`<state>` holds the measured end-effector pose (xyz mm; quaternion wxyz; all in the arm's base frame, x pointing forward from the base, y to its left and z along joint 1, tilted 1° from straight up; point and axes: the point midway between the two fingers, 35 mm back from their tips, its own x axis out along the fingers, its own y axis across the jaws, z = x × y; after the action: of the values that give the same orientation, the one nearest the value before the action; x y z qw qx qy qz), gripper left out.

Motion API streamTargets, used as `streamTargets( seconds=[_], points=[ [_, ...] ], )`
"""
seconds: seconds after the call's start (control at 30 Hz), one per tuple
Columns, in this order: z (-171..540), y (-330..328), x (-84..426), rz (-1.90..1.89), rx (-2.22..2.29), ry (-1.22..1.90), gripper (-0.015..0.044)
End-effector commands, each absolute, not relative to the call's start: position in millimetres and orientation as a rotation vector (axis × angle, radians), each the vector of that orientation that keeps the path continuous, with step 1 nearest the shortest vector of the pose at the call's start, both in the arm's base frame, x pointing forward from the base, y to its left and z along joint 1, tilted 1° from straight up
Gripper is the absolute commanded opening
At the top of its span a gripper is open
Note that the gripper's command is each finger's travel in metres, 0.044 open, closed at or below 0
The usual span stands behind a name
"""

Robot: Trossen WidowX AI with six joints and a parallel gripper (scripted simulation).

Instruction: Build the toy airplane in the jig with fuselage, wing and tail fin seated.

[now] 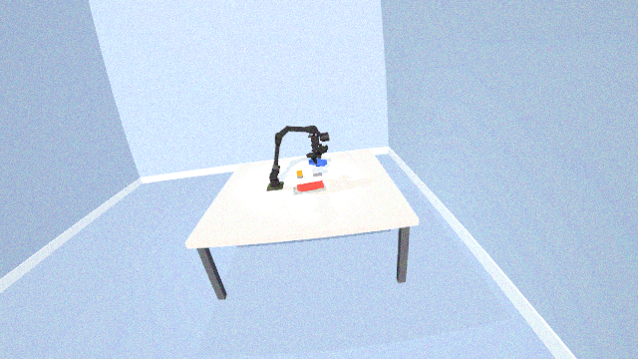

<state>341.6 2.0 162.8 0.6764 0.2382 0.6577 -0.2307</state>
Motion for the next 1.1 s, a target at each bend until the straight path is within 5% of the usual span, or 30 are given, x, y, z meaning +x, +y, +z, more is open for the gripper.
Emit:
streamTargets(
  seconds=[0.0,1.07],
  points=[
    [160.8,-8.8,339.0,-0.567,0.576,1.465,0.0000],
    [141.3,-105.2,309.1,-0.974,0.982,1.309,0.0000]
  ],
)
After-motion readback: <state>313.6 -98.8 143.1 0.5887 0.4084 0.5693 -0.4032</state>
